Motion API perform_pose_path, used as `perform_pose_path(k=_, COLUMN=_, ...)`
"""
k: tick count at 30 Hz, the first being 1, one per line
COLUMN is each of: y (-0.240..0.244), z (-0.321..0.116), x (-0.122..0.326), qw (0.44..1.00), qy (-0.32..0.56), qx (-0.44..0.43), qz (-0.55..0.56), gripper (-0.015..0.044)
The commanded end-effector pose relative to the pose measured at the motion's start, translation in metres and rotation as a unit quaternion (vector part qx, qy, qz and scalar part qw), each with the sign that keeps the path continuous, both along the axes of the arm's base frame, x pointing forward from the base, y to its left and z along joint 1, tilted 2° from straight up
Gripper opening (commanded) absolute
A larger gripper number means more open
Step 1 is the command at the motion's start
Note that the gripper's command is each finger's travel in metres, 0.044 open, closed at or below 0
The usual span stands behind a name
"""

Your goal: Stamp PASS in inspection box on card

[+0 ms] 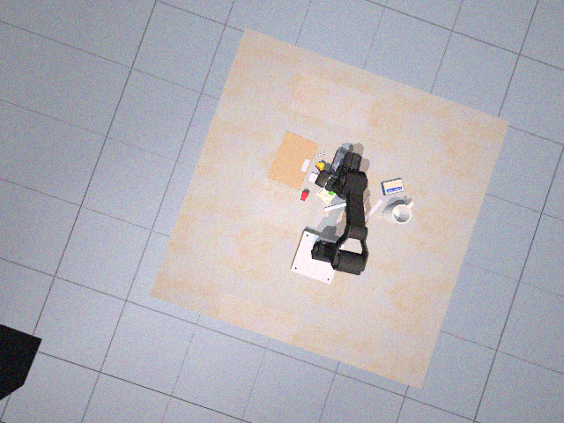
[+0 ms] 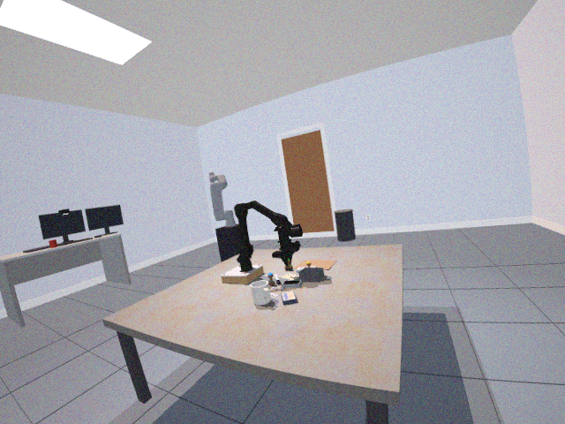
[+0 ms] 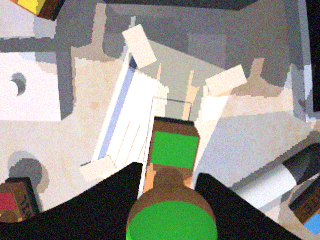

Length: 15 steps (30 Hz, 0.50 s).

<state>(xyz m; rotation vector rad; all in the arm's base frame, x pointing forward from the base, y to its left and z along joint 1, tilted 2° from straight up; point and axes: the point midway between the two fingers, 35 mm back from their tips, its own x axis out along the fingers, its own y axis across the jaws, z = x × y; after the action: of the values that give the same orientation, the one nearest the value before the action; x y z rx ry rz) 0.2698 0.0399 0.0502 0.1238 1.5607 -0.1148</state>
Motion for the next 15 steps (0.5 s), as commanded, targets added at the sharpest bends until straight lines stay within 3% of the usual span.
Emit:
perform_pose_path(k=1, y=-0.0002, z=-0.0051, x=-0.0009, qw=1.000, qy=0.003, qx=-0.001, qz=-0.002, gripper=0.0000)
perform_pose_path(k=15, y=-0.0001, z=-0.0145, x=-0.0010, qw=1.000, qy=0.003, qx=-0.002, qz=-0.002, gripper=0.0000)
